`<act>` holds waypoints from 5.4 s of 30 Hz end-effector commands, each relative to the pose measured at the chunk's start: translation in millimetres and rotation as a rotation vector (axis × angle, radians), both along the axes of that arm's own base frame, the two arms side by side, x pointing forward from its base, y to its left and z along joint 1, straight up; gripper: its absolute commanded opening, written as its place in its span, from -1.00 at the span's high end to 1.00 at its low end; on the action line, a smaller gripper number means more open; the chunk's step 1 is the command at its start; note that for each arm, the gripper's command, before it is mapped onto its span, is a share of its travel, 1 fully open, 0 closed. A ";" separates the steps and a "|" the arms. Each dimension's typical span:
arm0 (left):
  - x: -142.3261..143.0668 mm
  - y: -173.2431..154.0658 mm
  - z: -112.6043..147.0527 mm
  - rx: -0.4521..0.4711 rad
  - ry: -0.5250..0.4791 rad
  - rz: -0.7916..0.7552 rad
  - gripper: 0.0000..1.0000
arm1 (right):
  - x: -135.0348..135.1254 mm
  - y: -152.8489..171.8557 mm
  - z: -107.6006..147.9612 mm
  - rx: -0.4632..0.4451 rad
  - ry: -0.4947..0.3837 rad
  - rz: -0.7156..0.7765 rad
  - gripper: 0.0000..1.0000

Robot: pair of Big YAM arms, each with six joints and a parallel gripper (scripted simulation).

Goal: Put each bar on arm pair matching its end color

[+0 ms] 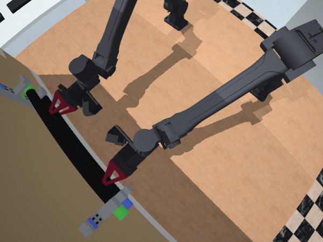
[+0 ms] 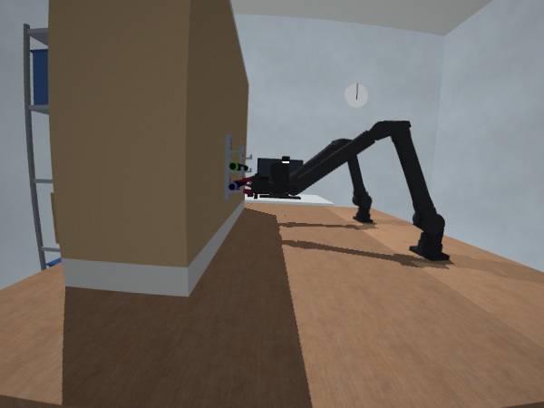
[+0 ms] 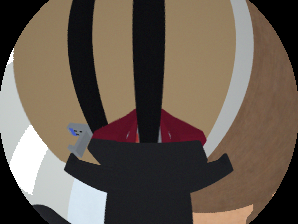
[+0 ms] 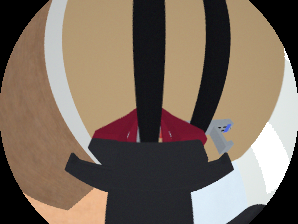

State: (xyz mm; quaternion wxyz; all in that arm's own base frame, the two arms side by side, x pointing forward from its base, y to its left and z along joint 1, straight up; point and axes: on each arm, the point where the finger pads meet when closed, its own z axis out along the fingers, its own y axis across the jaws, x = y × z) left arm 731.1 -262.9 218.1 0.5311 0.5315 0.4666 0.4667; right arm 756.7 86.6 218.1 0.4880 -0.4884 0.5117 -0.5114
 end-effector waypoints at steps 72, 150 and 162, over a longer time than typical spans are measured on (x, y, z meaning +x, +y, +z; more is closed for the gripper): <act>-4.5 6.7 23.1 -0.017 -0.036 0.009 1.00 | -8.7 -4.6 19.8 0.027 -0.040 -0.011 1.00; 8.0 13.9 54.4 -0.017 -0.036 0.009 1.00 | 11.2 2.6 51.3 0.027 -0.040 -0.011 1.00; 8.5 13.7 66.9 -0.017 -0.036 0.009 1.00 | 9.8 2.5 63.8 0.027 -0.040 -0.011 1.00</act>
